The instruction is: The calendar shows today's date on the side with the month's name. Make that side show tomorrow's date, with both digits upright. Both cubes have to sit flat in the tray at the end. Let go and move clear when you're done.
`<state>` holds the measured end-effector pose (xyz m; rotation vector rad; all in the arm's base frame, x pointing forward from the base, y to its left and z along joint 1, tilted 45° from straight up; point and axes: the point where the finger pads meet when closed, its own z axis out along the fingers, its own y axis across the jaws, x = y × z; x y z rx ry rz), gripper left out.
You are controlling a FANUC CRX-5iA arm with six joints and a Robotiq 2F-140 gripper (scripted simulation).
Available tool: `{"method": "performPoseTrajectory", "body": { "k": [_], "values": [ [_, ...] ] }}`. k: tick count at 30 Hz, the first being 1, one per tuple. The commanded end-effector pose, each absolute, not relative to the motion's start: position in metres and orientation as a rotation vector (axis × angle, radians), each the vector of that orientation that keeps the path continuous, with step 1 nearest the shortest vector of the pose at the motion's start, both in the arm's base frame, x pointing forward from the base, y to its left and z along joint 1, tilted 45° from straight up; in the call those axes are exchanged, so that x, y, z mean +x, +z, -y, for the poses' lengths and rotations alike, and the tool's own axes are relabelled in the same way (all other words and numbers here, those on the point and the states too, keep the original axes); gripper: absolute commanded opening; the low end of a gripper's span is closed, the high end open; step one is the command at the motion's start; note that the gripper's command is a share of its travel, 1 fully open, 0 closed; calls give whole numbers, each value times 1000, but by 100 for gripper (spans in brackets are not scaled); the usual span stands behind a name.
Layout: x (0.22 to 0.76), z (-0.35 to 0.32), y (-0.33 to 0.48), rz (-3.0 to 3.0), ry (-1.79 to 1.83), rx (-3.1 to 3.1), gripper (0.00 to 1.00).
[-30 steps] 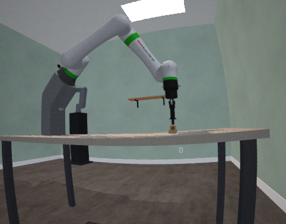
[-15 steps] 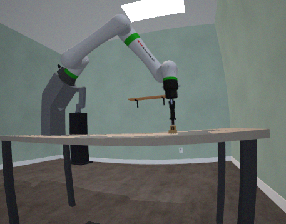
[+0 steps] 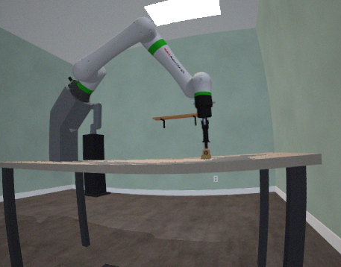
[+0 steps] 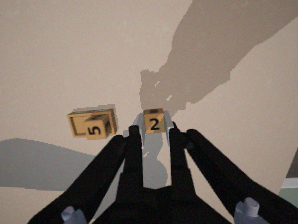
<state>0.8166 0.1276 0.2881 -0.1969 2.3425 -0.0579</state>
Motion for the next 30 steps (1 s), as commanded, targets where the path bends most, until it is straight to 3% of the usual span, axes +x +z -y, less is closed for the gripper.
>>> {"method": "performPoseTrajectory", "body": {
  "k": [1,30],
  "values": [
    [817,-128,288,-2342,-58,-197,25],
    [819,-128,286,-2342,-58,-197,25]
  ]
}}
